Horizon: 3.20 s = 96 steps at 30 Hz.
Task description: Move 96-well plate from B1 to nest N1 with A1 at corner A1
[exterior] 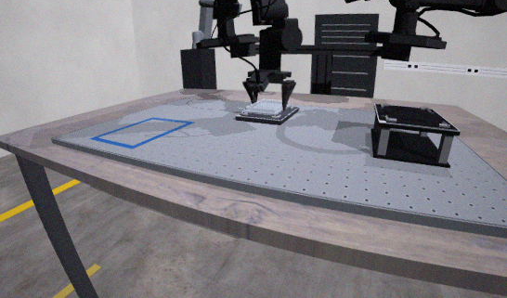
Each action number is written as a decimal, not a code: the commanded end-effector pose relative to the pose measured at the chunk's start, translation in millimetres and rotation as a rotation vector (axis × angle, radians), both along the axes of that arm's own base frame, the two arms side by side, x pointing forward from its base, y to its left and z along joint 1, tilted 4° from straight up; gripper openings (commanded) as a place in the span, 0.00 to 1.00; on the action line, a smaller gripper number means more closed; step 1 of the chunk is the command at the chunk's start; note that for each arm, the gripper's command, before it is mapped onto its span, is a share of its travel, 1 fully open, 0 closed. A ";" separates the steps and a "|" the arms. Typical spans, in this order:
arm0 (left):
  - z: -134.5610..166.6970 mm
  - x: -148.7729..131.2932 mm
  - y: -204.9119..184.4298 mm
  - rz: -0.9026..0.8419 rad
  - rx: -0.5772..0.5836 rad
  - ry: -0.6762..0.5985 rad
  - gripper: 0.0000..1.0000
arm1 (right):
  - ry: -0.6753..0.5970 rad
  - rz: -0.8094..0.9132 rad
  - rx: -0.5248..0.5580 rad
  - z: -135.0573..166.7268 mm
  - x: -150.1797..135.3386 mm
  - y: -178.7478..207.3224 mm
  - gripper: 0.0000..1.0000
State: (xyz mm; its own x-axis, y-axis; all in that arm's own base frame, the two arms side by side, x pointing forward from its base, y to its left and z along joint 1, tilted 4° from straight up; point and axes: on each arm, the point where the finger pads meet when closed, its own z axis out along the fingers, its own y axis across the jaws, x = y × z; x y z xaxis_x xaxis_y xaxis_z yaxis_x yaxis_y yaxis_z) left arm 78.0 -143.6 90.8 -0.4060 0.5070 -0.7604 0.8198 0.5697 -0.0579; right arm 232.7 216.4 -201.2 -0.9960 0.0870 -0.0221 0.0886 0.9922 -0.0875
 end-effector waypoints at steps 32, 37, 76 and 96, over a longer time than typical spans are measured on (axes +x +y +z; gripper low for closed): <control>1.8 -0.5 1.3 0.001 -0.005 -0.003 1.00 | -0.020 -0.004 0.019 12.2 2.4 3.7 0.82; 1.8 -0.5 1.3 0.001 -0.005 -0.003 1.00 | -0.013 -0.003 0.012 15.6 1.6 2.9 0.82; 1.8 -0.5 1.3 0.001 -0.005 -0.003 1.00 | -0.027 0.002 0.020 9.6 11.8 10.0 0.82; 1.8 -0.5 1.3 0.001 -0.005 -0.003 1.00 | -0.020 -0.011 0.018 2.6 1.0 1.1 0.82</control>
State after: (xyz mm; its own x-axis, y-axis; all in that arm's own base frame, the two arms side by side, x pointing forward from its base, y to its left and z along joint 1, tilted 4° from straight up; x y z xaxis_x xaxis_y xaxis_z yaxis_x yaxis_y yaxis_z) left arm 78.0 -143.6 90.8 -0.4060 0.5070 -0.7604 0.8198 0.5697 -0.0579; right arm 233.1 216.7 -201.2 -0.9960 0.0868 -0.0217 0.0884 0.9921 -0.0885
